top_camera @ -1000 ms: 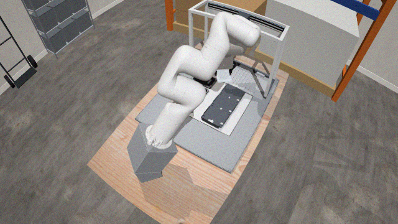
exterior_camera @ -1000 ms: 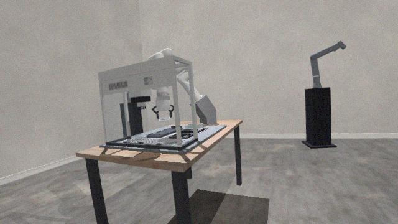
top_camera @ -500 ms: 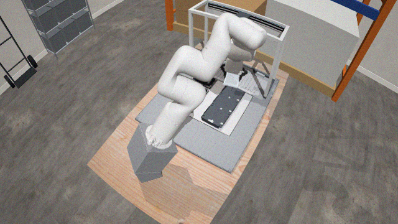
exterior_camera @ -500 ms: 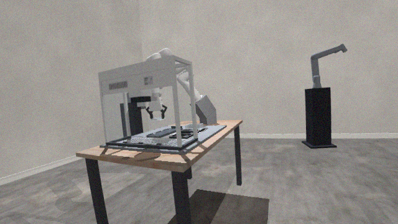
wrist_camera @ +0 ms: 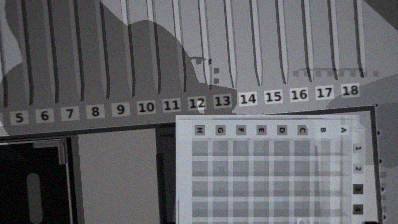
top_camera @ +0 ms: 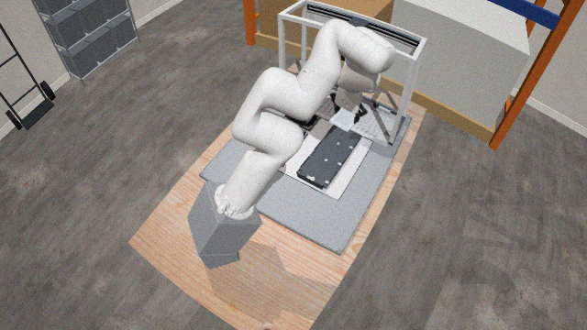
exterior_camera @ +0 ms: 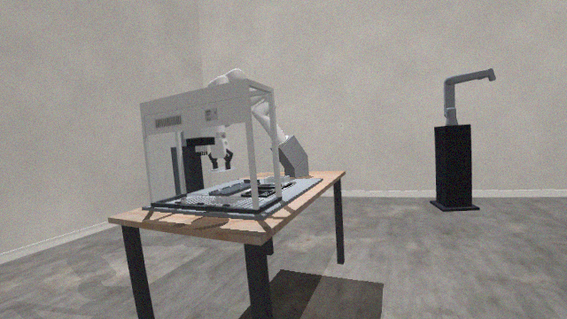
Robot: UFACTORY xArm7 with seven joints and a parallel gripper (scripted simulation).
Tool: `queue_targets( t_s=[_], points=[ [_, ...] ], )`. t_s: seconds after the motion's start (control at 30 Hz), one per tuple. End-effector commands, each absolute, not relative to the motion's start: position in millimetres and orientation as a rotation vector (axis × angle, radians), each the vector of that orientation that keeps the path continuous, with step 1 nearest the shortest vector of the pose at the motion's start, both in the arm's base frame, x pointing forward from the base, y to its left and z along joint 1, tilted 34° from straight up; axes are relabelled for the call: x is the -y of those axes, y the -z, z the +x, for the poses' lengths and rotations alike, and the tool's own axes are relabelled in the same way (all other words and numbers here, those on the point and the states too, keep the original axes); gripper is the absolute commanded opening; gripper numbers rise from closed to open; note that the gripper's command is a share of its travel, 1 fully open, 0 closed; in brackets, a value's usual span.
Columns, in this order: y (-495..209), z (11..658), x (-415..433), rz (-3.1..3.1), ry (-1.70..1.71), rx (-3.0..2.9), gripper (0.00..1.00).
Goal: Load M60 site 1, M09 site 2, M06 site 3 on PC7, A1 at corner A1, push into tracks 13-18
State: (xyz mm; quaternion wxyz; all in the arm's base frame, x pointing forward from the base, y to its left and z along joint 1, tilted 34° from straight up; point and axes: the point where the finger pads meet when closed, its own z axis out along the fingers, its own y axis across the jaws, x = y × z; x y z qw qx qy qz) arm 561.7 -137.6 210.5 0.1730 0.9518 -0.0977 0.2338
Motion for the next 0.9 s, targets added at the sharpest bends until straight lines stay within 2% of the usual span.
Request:
queue_targets(
  t_s=[0.0,0.87],
  points=[
    [-212.3,562.6,137.2,2.685,-0.724,0.522,0.0],
    [-212.2,562.6,137.2,2.46,-0.886,1.538,0.0]
  ],
)
